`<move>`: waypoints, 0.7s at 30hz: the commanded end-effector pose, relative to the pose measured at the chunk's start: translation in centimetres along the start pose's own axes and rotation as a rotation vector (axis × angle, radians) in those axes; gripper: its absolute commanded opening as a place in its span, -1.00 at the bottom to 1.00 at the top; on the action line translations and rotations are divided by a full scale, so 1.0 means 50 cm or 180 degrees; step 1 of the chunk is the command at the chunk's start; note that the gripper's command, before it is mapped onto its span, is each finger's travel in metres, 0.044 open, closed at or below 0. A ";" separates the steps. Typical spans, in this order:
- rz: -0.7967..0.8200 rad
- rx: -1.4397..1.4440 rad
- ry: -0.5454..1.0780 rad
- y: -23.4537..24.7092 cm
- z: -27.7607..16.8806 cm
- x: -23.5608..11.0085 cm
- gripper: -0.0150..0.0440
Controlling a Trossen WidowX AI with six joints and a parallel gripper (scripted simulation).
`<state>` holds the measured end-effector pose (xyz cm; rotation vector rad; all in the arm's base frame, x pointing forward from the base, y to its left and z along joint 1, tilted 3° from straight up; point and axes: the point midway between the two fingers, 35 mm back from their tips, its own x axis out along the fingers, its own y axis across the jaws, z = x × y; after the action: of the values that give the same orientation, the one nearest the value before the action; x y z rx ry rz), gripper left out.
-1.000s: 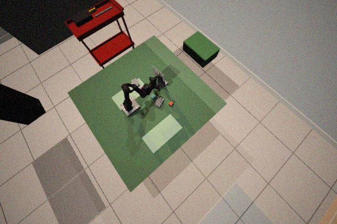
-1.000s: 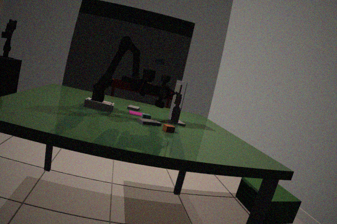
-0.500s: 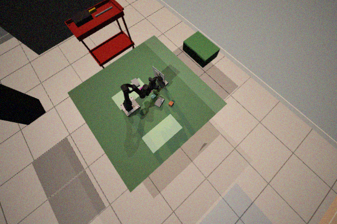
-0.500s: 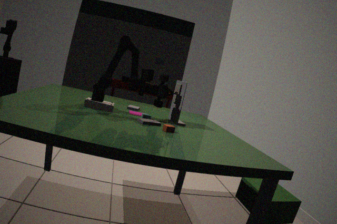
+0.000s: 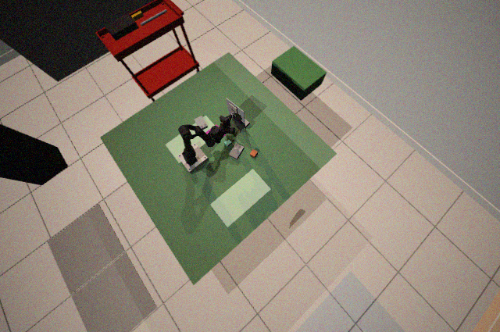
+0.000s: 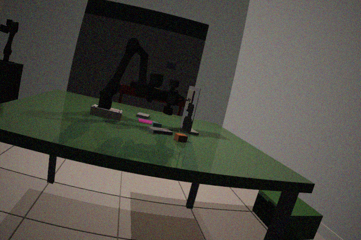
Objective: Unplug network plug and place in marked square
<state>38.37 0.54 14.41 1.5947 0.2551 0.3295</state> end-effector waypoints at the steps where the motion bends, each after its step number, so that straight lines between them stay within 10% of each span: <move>1: -0.0010 0.0010 0.0012 -0.002 -0.003 -0.009 -0.49; 21: -0.0014 0.0011 0.0012 -0.003 -0.005 -0.035 -0.49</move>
<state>37.10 0.16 14.30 1.5933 0.2562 0.3287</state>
